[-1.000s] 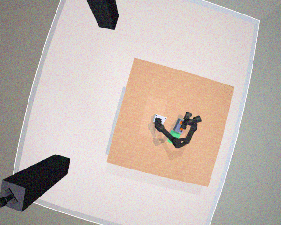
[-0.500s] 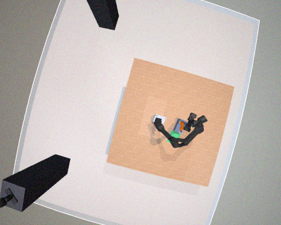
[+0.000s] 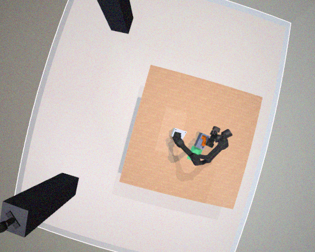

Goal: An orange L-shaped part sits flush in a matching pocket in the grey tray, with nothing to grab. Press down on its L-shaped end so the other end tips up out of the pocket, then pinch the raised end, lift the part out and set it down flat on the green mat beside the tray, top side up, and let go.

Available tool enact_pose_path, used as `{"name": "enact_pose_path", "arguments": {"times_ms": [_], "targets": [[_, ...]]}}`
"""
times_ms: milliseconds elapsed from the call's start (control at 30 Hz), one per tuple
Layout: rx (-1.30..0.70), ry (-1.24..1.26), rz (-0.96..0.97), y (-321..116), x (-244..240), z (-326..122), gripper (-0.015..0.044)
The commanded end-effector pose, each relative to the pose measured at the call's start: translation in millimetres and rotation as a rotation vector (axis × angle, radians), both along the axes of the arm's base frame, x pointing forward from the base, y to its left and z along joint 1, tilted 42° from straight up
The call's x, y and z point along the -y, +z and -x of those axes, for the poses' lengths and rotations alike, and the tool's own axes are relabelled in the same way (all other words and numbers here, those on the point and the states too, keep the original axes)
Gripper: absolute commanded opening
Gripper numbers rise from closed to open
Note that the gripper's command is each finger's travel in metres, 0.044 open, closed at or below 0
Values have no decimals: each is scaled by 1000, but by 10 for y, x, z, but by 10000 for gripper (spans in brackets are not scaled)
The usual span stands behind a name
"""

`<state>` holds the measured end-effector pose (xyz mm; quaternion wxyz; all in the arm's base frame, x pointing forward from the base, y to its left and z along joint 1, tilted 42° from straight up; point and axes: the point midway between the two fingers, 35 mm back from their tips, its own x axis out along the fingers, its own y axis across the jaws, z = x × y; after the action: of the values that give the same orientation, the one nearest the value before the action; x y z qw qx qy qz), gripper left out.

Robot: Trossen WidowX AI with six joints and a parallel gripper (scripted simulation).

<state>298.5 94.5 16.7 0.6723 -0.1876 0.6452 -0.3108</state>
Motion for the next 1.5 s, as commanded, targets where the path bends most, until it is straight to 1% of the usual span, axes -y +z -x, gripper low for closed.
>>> {"name": "enact_pose_path", "arguments": {"times_ms": [0,267,367,400,900,967,1467], "targets": [[1,3,-1,0,-2,-5,180],[1,3,-1,0,-2,-5,180],[-56,66,-3,30,29,-7,259],[-93,107,-4,49,49,-8,280],[-967,1069,-43,483,532,36,280],[-1045,1155,-48,520,575,45,280],[-1055,1165,-49,524,581,47,280]]}}
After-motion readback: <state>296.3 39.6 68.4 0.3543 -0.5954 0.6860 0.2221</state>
